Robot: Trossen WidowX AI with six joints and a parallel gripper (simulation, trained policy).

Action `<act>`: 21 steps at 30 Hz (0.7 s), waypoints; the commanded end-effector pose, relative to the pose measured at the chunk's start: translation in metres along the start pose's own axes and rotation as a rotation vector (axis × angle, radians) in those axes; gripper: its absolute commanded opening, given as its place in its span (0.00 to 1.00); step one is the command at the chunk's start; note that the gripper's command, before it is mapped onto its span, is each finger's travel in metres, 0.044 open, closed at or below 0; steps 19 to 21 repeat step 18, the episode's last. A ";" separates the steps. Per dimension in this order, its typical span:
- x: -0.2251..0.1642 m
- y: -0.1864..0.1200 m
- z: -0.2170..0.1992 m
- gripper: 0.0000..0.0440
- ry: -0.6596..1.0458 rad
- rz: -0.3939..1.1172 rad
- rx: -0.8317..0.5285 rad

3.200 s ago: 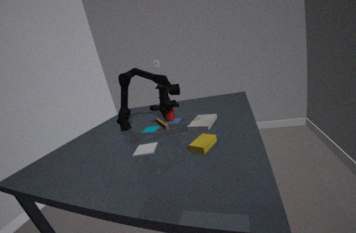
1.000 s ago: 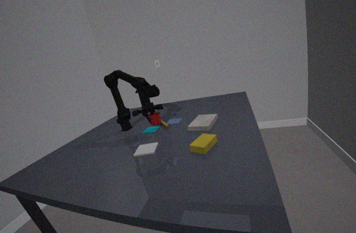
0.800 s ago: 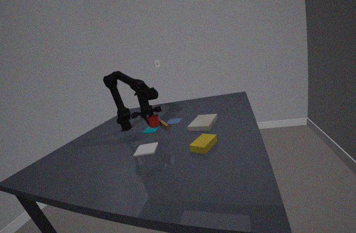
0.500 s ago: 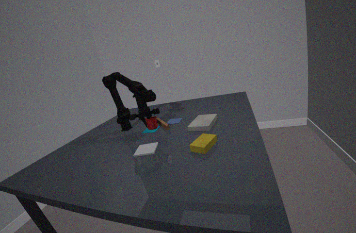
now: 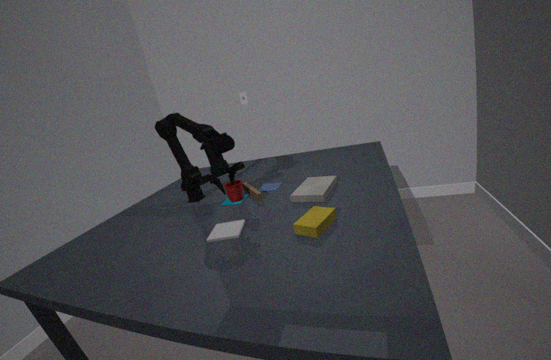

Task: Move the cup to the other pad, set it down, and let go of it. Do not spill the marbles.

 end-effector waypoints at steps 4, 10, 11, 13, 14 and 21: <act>-0.002 -0.007 -0.003 0.46 -0.003 -0.027 0.038; -0.004 -0.016 -0.007 0.56 0.004 -0.055 0.070; -0.005 -0.018 -0.008 0.57 0.006 -0.060 0.075; -0.005 -0.021 -0.009 0.60 0.010 -0.070 0.085; -0.005 -0.024 -0.010 0.61 0.011 -0.075 0.089; -0.004 -0.033 -0.012 0.66 0.016 -0.101 0.108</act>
Point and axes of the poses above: the point midway between the two fingers, 35 mm back from their tips, its own y axis out along the fingers, its own z axis across the jaws, x = y × z, the point moved 7 cm from there along -y, back along the fingers, and after that the axes turned 15 degrees about -y, right-handed, at the moved point
